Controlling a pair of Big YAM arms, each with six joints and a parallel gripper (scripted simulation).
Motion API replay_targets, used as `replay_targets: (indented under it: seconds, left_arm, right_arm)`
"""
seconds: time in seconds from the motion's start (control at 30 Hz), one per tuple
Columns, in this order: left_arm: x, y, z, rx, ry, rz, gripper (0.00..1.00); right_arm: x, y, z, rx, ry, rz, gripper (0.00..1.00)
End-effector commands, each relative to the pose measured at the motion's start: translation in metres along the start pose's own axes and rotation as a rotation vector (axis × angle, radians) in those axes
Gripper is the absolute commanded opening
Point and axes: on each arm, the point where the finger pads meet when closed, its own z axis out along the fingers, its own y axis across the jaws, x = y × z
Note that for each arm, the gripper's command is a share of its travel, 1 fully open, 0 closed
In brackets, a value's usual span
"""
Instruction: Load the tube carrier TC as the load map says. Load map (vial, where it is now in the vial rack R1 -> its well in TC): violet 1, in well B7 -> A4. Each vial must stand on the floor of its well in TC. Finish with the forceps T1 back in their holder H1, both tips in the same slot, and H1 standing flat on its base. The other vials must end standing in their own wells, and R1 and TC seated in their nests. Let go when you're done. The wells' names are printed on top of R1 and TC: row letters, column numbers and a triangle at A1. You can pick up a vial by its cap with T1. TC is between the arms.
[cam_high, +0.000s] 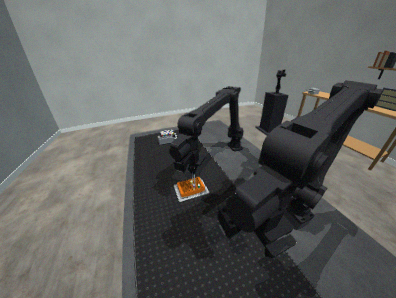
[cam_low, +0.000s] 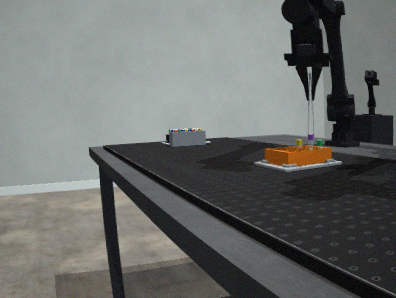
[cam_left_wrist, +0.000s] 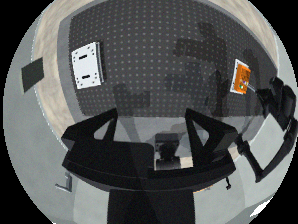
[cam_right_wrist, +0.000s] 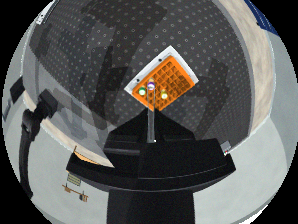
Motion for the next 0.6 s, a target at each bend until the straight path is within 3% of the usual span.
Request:
replay_targets:
  seconds: [0.0,0.57]
  left_arm:
    - [0.0009,-0.0044,0.0083,0.009,0.027,0.02,1.0]
    - [0.0009,-0.0044,0.0083,0.009,0.027,0.02,1.0]
  right_arm:
    - [-0.0008,-0.0077,-0.0194,0.008,-0.048,0.002,0.09]
    - [-0.001,-0.0077,-0.0134,0.008,-0.043,0.002,0.09]
